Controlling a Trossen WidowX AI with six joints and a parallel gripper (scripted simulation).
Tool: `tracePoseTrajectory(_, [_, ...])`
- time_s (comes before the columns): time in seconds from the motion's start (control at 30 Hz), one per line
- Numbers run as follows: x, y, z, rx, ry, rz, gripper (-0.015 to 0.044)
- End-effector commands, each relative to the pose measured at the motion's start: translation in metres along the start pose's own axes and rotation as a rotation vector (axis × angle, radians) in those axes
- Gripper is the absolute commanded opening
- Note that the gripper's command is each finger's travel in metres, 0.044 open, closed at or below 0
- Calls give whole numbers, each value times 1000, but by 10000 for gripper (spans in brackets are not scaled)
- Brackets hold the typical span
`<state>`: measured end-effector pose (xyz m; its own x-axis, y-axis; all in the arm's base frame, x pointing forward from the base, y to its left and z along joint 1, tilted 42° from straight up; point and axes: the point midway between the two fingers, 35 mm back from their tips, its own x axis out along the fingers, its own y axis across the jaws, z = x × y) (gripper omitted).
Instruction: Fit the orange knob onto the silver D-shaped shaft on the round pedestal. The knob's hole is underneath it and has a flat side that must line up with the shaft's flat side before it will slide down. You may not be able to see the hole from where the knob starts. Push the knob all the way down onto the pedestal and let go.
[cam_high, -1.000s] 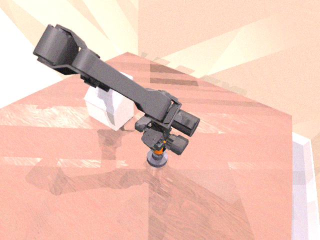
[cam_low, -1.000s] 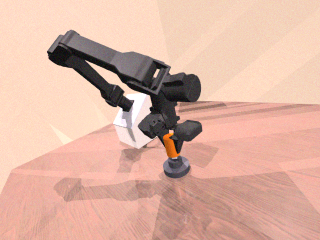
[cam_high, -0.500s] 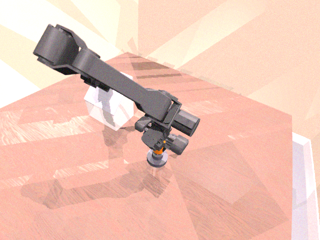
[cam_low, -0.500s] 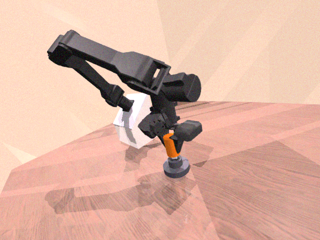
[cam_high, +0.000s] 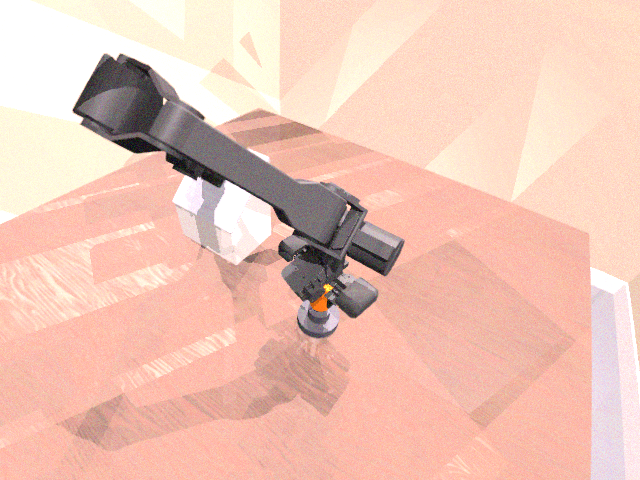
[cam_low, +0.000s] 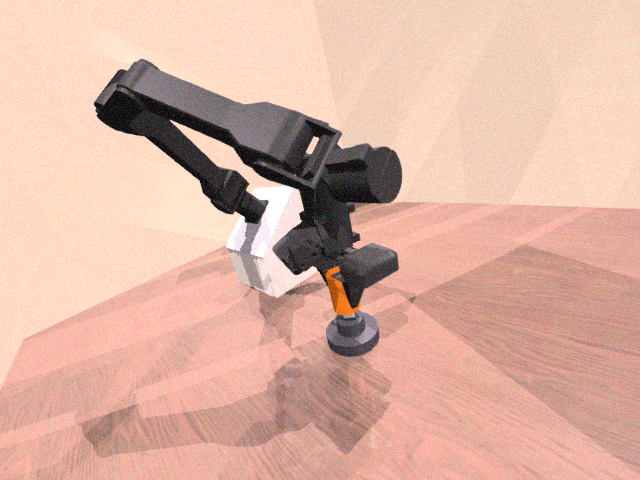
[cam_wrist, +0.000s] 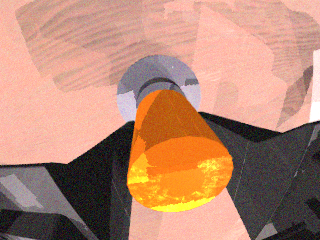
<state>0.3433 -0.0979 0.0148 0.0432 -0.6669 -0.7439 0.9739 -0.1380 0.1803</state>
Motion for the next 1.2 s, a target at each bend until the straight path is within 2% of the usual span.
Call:
tracePoseTrajectory(0.0, [0,0,-1,15,0,5,0])
tracePoseTrajectory(1.17, [3,0,-1,-1,0,5,0])
